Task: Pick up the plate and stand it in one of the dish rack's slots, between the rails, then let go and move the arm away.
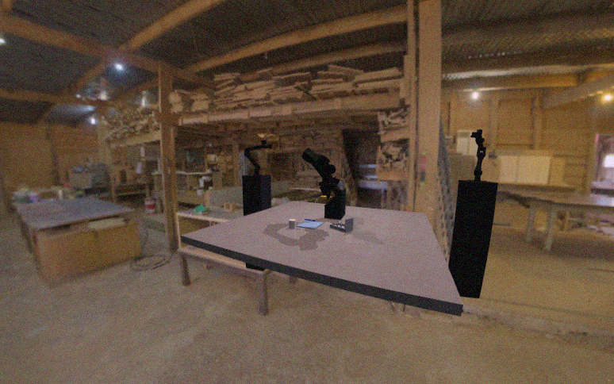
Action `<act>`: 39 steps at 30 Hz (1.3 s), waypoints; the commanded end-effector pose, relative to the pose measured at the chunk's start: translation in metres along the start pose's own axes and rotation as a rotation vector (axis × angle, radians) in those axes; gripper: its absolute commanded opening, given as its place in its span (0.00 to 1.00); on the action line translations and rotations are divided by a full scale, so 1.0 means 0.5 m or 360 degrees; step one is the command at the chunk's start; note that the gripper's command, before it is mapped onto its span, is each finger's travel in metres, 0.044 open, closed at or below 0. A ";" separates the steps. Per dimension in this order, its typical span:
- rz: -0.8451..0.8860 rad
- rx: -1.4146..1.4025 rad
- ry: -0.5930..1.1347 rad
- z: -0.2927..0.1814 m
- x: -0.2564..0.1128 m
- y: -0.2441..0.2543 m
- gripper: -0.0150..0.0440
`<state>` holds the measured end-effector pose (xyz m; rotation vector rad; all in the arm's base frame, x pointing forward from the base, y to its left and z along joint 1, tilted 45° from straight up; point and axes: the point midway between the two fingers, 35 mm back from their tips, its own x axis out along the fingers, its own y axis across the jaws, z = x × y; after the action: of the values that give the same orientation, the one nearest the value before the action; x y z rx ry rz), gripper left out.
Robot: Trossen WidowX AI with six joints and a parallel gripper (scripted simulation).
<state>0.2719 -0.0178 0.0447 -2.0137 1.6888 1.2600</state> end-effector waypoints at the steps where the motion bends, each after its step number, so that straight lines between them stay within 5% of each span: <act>1: 0.0016 -0.0252 -0.0005 0.018 0.006 0.003 0.25; 11: 0.0019 -0.0793 -0.0003 0.045 0.008 0.005 0.25; 20: 0.0019 -0.0825 -0.0009 0.047 0.009 0.005 0.25; 39: -0.0118 -0.0425 -0.0660 0.088 0.119 0.014 0.25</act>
<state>0.2483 -0.0292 -0.0128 -1.8413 1.3372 1.8121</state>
